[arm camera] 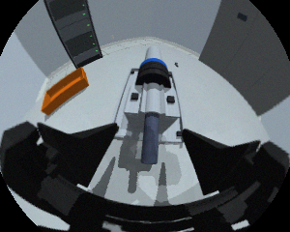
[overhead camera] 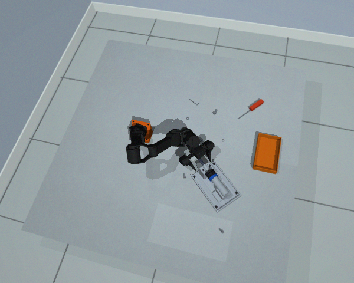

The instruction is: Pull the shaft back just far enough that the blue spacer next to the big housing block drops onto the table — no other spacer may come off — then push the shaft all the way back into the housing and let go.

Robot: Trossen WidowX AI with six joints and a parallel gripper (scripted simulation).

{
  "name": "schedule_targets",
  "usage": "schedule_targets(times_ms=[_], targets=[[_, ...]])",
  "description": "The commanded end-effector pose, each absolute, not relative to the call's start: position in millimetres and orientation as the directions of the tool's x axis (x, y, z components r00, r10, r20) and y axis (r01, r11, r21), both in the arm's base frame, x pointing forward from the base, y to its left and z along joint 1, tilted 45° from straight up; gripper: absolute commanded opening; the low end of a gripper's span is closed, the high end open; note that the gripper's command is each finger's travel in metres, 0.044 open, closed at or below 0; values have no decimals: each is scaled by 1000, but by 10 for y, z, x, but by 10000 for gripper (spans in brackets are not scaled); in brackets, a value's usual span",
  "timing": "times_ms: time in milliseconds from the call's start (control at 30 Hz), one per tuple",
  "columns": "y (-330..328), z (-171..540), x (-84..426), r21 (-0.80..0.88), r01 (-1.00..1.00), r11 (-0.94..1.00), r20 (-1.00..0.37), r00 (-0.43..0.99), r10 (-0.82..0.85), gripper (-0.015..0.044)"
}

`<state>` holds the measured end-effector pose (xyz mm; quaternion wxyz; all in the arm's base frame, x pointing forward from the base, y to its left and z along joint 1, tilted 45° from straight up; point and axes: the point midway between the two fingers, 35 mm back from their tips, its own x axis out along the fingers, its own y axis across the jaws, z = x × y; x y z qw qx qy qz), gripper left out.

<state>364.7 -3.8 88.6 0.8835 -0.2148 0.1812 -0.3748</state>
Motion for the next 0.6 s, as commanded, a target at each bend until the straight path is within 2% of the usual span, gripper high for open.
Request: schedule_targets(times_ms=[0,467,567], targets=[[-38,886,3647,-515,584,627,-159,653,-740,414],[-38,886,3647,-515,584,627,-159,653,-740,46],[-38,886,3647,-515,584,627,-159,653,-740,26]])
